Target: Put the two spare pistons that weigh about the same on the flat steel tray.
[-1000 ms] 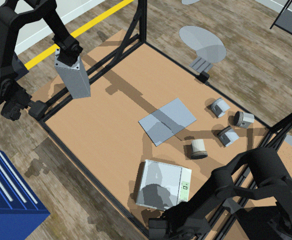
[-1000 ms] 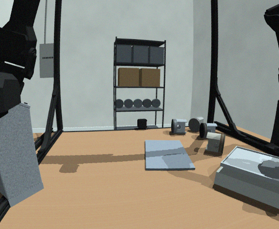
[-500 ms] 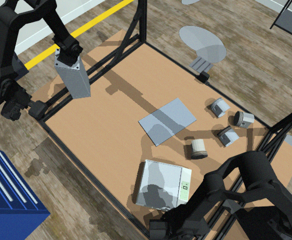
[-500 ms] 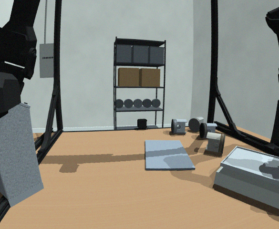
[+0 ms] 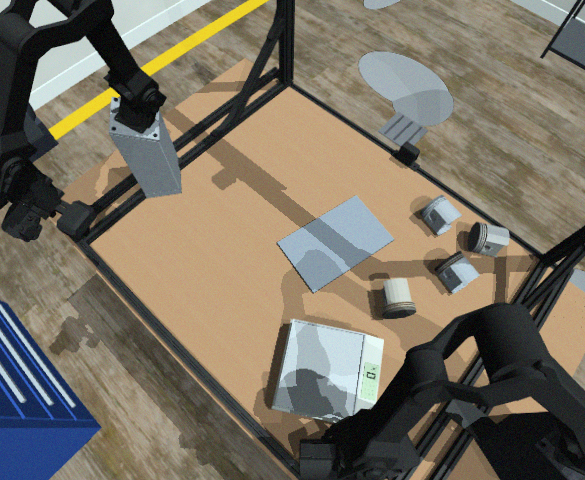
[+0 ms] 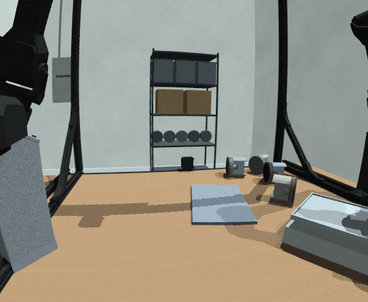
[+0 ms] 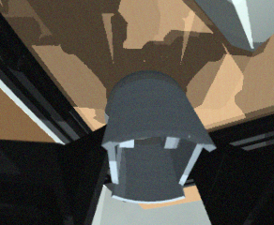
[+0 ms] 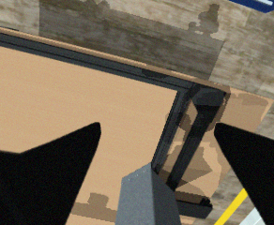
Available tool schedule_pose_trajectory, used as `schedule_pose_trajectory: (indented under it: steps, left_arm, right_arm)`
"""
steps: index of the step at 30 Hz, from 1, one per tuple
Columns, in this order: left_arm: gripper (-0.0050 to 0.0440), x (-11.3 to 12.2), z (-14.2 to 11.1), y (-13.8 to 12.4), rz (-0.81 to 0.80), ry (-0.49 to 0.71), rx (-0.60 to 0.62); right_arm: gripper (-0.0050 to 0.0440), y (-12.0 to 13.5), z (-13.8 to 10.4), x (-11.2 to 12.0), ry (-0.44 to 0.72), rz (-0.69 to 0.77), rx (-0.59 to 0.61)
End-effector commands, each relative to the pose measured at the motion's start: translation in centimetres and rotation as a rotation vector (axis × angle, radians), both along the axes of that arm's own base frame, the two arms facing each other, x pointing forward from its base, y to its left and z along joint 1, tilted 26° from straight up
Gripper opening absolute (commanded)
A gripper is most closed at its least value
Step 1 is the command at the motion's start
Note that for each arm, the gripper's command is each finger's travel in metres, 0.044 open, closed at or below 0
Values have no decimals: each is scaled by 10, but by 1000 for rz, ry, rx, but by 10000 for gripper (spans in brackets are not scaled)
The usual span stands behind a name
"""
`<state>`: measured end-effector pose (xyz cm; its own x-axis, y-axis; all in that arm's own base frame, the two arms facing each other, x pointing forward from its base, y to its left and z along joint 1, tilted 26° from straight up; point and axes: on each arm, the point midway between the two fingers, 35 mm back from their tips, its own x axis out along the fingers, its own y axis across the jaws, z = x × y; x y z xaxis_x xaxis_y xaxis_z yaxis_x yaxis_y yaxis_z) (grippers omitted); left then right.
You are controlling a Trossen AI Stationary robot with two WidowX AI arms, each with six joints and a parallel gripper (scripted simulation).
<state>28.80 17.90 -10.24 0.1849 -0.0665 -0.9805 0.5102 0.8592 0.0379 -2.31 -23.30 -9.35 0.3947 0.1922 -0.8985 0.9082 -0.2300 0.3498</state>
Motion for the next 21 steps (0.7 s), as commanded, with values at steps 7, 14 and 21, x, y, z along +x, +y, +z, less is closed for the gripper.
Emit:
schedule_pose_trajectory:
  steps: [7,14,21]
  left_arm:
    - [158,-1,-3,-1,2,6,-3]
    - [158,-1,-3,-1,2,6,-3]
    - [158,-5,7,1,2,6,-3]
  right_arm:
    - [440,0,0,0,-2,1,1]
    - [440,0,0,0,-2,1,1]
    - [440,0,0,0,-2,1,1]
